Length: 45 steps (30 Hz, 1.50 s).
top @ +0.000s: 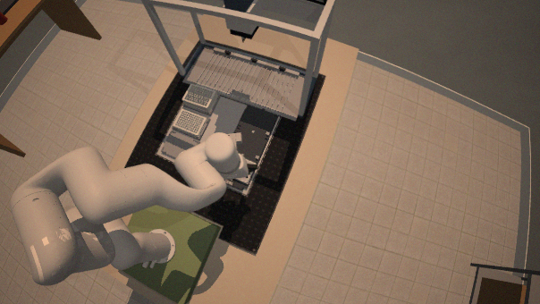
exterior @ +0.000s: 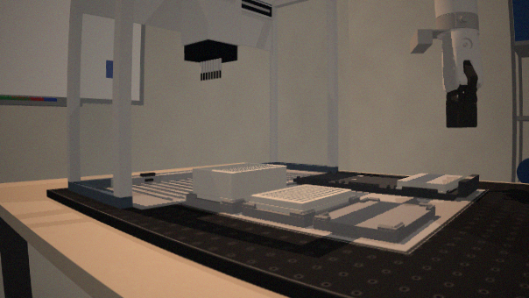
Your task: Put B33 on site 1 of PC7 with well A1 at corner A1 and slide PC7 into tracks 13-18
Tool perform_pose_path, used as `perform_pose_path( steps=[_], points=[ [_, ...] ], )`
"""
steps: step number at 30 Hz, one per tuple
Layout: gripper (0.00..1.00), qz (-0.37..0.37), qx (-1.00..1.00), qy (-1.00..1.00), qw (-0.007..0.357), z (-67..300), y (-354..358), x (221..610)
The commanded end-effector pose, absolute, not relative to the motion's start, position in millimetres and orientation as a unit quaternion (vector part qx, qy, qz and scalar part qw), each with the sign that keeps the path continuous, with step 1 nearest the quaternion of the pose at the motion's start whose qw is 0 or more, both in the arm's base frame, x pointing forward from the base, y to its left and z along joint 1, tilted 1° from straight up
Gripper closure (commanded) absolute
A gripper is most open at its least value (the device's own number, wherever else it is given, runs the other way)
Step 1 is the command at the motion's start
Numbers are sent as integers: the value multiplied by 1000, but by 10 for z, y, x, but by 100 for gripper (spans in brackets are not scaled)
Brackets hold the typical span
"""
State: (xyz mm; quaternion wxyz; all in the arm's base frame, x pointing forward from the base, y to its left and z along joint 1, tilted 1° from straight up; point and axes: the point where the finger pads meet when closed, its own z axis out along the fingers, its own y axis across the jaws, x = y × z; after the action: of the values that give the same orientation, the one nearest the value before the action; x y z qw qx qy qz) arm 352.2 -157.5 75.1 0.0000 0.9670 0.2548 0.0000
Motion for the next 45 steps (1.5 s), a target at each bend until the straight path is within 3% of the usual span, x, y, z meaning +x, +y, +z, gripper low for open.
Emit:
perform_pose_path(
  steps=[1, 10, 27, 45],
  points=[
    [19, 6, 985, 175, 4, 776, -1467, 3317],
    [19, 7, 998, 59, 3, 771, -1311, 3017],
    [19, 7, 1000, 7, 3, 772, -1311, 3017],
    [19, 7, 1000, 7, 3, 504, -1312, 3020]
  ],
)
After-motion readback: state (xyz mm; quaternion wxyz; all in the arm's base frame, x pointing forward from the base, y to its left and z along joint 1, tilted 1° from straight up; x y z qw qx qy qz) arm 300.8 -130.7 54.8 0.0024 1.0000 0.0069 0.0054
